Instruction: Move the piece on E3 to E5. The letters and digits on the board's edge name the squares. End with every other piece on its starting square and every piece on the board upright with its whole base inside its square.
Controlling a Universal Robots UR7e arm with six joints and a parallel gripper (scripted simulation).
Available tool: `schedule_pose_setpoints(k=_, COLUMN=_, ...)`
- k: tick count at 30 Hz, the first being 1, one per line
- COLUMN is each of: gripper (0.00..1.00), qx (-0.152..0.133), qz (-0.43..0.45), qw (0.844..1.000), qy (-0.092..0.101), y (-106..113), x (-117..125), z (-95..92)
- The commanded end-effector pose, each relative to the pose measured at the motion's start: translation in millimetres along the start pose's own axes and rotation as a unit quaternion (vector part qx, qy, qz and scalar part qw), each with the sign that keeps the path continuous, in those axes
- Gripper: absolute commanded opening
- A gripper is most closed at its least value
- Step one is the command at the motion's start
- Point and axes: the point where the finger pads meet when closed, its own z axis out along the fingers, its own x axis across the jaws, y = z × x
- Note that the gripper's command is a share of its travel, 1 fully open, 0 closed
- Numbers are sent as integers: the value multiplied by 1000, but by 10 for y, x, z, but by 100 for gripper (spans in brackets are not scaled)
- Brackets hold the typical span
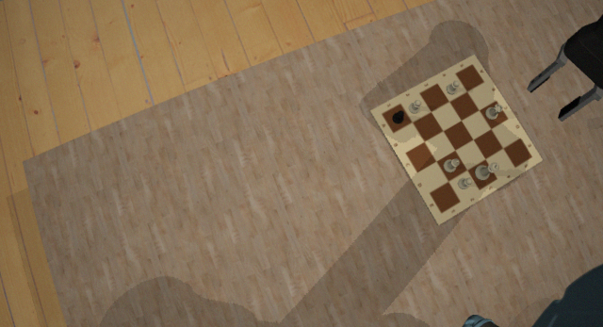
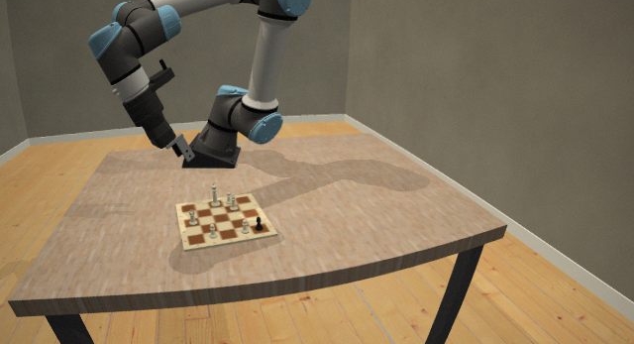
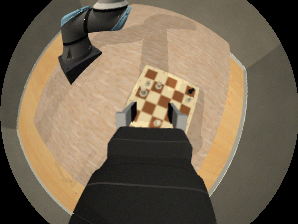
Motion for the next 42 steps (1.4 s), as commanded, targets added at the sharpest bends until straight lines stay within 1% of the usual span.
schedule_pose_setpoints(k=1, gripper=100, qx=-62, qz=-41, qw=997, qy=-20, y=-256, x=-18, z=76)
schedule_pose_setpoints(k=6, gripper=100, qx=-117, qz=-82, qw=989, qy=-42, y=-468, x=-62, z=178)
schedule_pose_setpoints(k=8, gripper=100, qx=-117, qz=-82, qw=989, qy=-42, y=-468, x=-62, z=178)
schedule_pose_setpoints(k=14, gripper=100, qx=-168, qz=-119, qw=977, qy=-62, y=-642, x=-116, z=282)
schedule_pose_setpoints(k=20, gripper=100, qx=-198, qz=-140, qw=967, qy=-73, y=-735, x=-155, z=348)
schedule_pose_setpoints(k=23, gripper=100, qx=-206, qz=-146, qw=965, qy=-76, y=-757, x=-165, z=365)
schedule_pose_setpoints(k=28, gripper=100, qx=-209, qz=-148, qw=963, qy=-78, y=-767, x=-170, z=373)
schedule_pose_setpoints(k=42, gripper=100, qx=-210, qz=-149, qw=963, qy=-78, y=-770, x=-171, z=375)
